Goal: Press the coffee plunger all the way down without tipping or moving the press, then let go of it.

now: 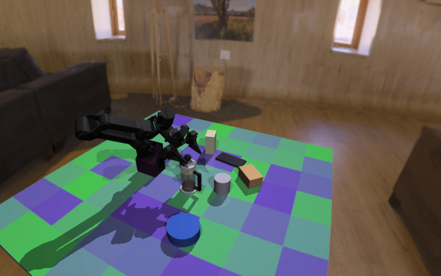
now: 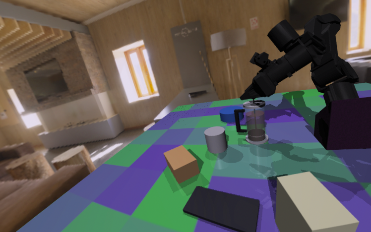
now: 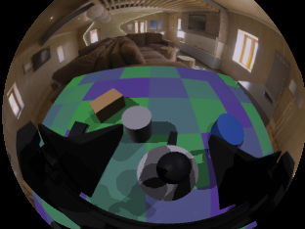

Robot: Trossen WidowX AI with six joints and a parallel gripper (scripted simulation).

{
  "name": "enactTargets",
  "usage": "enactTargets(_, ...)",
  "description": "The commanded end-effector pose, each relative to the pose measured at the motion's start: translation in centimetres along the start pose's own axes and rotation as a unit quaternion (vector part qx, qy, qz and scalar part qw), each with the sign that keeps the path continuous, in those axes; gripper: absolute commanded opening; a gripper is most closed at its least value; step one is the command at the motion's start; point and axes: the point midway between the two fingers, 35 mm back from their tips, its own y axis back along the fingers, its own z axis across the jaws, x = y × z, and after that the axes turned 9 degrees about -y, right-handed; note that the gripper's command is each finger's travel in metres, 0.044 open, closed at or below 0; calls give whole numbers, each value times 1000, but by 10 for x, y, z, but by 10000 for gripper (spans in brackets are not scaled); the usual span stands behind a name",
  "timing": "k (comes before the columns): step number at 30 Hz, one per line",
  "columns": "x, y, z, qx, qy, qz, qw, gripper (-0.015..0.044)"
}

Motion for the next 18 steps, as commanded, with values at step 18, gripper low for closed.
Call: enactTargets(18,-57,60,2,2,6,7,1000,440)
